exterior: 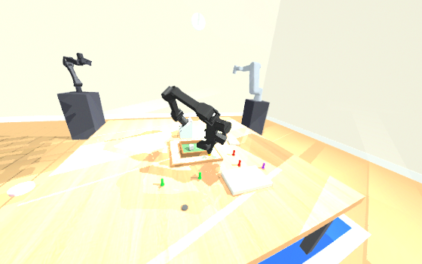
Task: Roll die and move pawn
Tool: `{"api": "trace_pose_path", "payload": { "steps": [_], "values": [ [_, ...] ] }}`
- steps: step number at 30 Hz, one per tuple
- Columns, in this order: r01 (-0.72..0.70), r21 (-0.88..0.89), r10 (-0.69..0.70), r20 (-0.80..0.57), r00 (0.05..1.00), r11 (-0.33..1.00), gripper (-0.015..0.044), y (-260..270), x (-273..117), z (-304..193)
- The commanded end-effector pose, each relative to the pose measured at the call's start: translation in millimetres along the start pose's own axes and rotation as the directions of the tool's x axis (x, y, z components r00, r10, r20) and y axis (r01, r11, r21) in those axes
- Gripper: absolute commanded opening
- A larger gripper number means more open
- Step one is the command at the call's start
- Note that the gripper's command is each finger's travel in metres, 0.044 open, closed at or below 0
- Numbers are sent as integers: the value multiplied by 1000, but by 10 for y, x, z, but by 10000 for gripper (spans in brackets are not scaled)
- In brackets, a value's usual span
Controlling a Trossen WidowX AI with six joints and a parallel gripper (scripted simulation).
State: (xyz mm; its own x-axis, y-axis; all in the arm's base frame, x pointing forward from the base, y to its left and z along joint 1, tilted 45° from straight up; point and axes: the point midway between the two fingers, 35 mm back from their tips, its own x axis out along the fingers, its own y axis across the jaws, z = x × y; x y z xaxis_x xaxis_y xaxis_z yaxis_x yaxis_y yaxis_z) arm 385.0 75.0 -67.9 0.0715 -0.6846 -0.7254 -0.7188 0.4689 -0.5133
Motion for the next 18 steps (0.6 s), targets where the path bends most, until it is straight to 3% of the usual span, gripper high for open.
{"api": "trace_pose_path", "payload": {
  "steps": [1,12,18],
  "values": [
    [1,-8,-1,-10,1000,1000,0,15,76,-20],
    [1,-8,-1,-11,1000,1000,0,15,196,-23],
    [1,2,-1,1,1000,1000,157,-9,133,1]
  ]
}}
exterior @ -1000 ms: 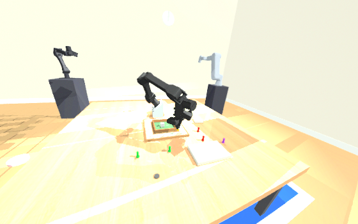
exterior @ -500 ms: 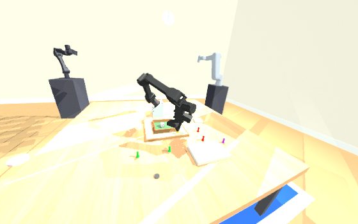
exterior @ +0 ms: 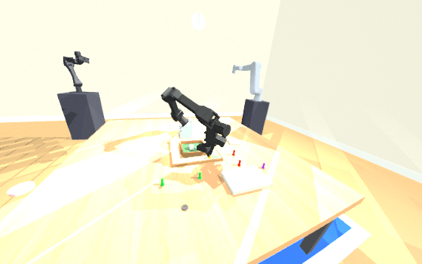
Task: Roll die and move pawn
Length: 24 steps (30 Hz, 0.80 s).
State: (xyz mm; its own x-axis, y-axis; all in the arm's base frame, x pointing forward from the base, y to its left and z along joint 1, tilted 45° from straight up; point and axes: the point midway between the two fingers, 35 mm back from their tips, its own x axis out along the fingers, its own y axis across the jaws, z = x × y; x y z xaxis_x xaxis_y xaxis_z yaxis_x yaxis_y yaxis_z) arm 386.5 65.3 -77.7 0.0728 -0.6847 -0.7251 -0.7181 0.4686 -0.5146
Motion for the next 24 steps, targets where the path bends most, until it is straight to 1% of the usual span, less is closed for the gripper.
{"api": "trace_pose_path", "payload": {
  "steps": [1,4,8,11,14,16,20,24],
  "values": [
    [0,1,0,1,1000,1000,184,-3,-5,0],
    [0,0,0,0,1000,1000,263,-3,-32,3],
    [-2,-8,2,-9,1000,1000,367,3,-475,10],
    [-2,-9,2,-10,1000,1000,440,4,-503,8],
    [-3,-1,3,-9,1000,1000,440,15,-522,-7],
    [-6,55,6,-5,1000,998,440,104,-661,-138],
    [-14,229,15,0,1000,973,440,383,-1014,-600],
    [-15,381,18,-3,1000,924,440,625,-1222,-1074]
  ]
}}
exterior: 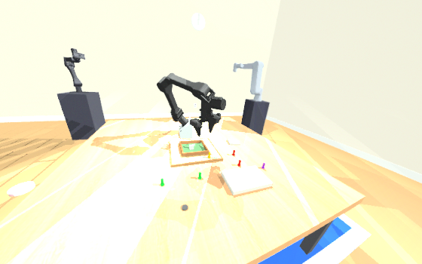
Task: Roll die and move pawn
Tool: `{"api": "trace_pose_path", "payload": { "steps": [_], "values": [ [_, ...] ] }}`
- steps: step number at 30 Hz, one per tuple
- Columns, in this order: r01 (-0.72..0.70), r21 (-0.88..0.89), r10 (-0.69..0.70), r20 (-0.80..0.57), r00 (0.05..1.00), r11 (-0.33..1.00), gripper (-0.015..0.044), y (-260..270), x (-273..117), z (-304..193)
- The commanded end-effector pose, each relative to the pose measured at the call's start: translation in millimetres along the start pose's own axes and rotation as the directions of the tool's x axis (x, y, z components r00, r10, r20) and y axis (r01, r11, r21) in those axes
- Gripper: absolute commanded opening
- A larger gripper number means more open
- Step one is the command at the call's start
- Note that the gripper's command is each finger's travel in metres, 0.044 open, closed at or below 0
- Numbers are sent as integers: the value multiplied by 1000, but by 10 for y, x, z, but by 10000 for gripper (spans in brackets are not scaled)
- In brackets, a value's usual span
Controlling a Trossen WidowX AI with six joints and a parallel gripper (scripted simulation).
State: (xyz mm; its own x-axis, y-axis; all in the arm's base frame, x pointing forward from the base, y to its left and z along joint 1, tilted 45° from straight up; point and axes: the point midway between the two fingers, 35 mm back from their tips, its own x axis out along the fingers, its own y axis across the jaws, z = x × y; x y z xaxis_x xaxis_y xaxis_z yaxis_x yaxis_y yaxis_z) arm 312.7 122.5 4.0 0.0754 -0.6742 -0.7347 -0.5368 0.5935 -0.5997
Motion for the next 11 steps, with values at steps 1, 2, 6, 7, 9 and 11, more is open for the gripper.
{"api": "trace_pose_path", "payload": {
  "steps": [1,2,6,7,9,11],
  "values": [
    [-2,185,6,-18,1000,983,440,145,-218,-656],
    [-1,216,5,-19,1000,976,440,164,-242,-761],
    [-4,123,3,4,1000,992,440,96,-190,-383],
    [-4,123,3,4,1000,992,440,96,-190,-383],
    [-4,123,3,4,1000,992,440,96,-190,-383],
    [-4,123,3,4,1000,992,440,96,-190,-383]
  ]
}}
